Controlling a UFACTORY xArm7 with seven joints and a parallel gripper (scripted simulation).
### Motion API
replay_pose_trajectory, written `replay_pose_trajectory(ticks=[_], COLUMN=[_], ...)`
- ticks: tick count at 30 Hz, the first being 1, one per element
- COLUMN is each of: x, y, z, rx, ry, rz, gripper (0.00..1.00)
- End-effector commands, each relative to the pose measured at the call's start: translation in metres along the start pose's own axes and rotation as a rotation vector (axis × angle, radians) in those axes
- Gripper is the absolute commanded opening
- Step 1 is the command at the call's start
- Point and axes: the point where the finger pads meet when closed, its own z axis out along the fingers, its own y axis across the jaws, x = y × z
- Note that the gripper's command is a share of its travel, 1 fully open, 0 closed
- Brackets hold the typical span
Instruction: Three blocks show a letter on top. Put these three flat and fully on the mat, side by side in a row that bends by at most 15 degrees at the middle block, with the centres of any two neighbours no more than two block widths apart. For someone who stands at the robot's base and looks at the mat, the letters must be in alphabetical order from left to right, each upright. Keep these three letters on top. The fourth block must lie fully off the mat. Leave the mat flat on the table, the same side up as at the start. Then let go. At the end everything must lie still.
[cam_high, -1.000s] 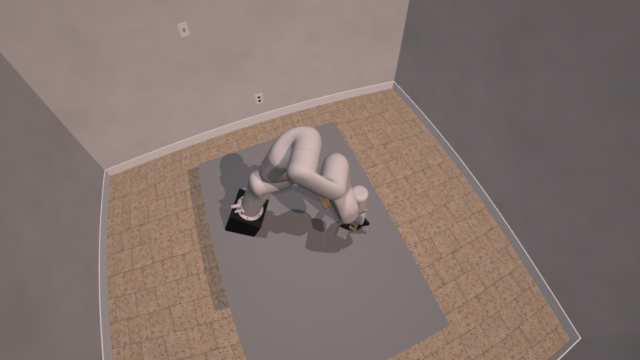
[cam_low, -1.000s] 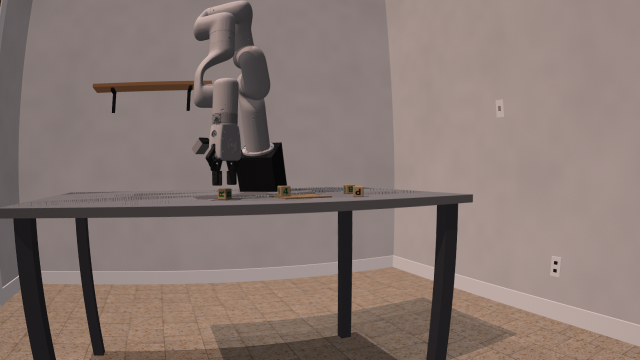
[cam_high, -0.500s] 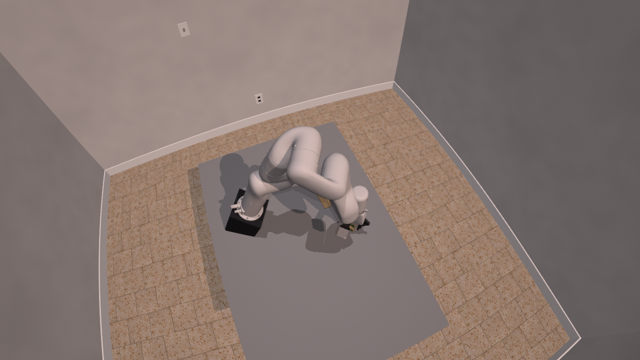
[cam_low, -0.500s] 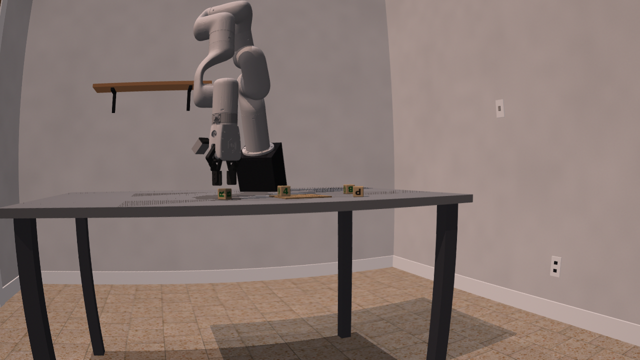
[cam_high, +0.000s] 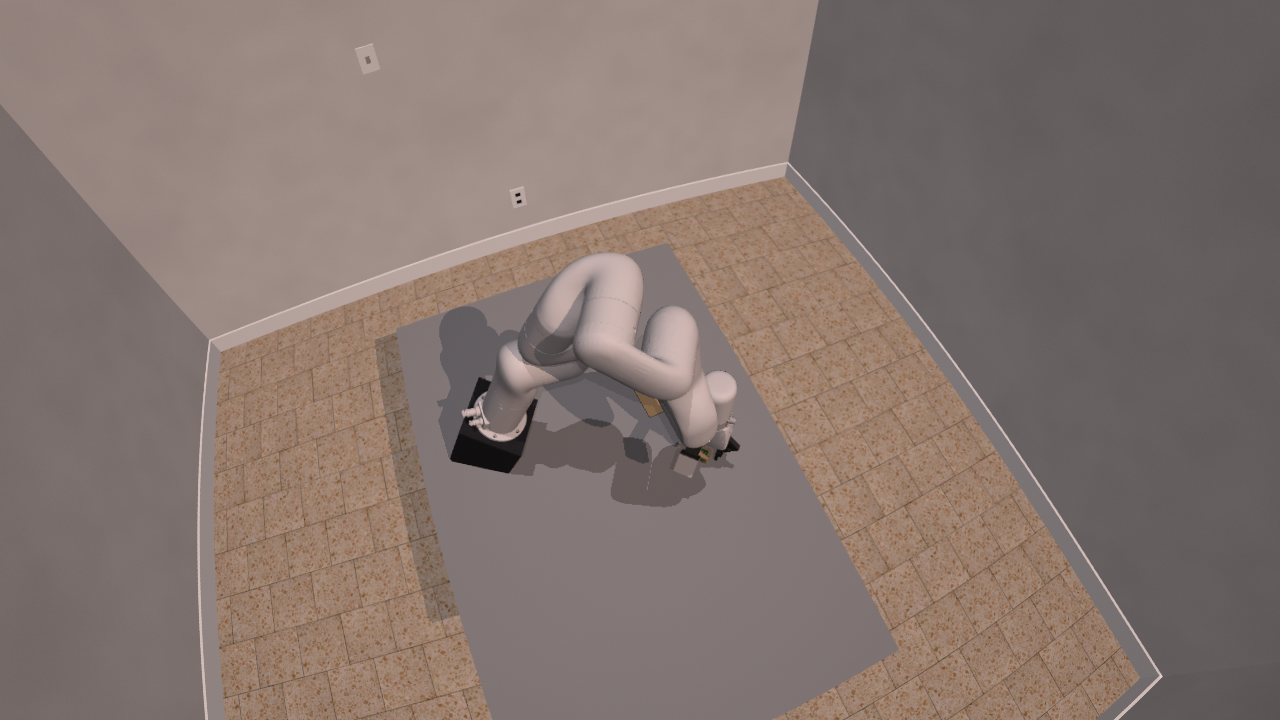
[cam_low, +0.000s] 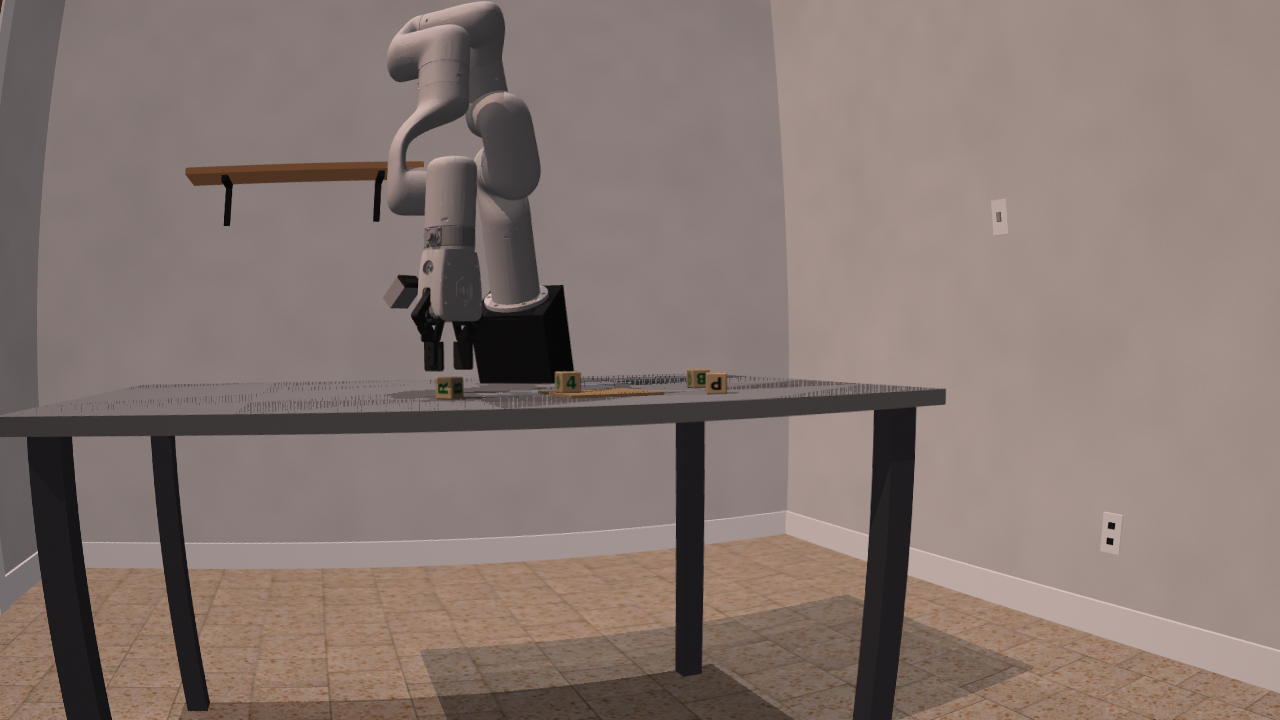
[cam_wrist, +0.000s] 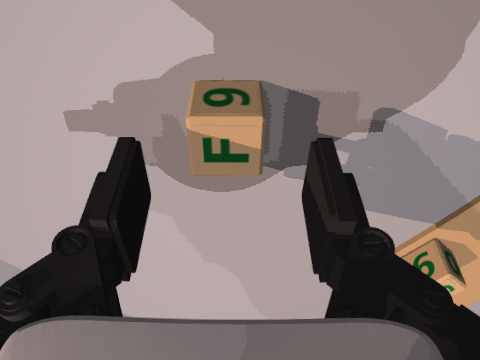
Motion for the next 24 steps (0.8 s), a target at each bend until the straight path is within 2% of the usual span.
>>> replay_pose_trajectory(ticks=[1,24], x=[-0.0004,-0.0004], y=[-0.001,-0.0011], z=[-0.0005,0.0034], rx=[0.002,0.002], ry=[0.0,0.0], rz=[0.0,0.0], gripper=[0.69,0.69])
